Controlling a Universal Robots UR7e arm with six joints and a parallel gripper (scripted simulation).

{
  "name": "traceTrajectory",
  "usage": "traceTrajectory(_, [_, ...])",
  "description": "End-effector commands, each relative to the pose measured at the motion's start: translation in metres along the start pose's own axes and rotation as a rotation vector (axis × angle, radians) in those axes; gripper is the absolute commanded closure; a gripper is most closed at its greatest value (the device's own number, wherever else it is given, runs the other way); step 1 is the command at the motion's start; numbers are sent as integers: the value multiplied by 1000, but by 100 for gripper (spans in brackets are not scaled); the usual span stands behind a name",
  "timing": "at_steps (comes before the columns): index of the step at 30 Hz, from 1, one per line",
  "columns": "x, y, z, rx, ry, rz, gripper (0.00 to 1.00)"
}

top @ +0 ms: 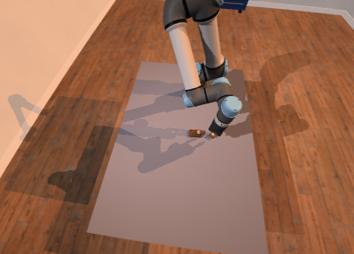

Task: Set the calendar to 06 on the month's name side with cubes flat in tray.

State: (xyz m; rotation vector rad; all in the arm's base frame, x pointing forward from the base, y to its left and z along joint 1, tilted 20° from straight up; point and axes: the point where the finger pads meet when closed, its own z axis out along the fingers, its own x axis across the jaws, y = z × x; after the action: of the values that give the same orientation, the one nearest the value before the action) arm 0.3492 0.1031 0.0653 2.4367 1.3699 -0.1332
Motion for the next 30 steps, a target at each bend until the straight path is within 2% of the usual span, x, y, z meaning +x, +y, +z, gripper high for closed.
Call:
traceTrajectory(1, [0,0,6,-1,1,0,10])
traceTrajectory(21, [0,0,33,-1,1,0,10])
traceTrajectory(30, [0,0,39,-1,1,0,10])
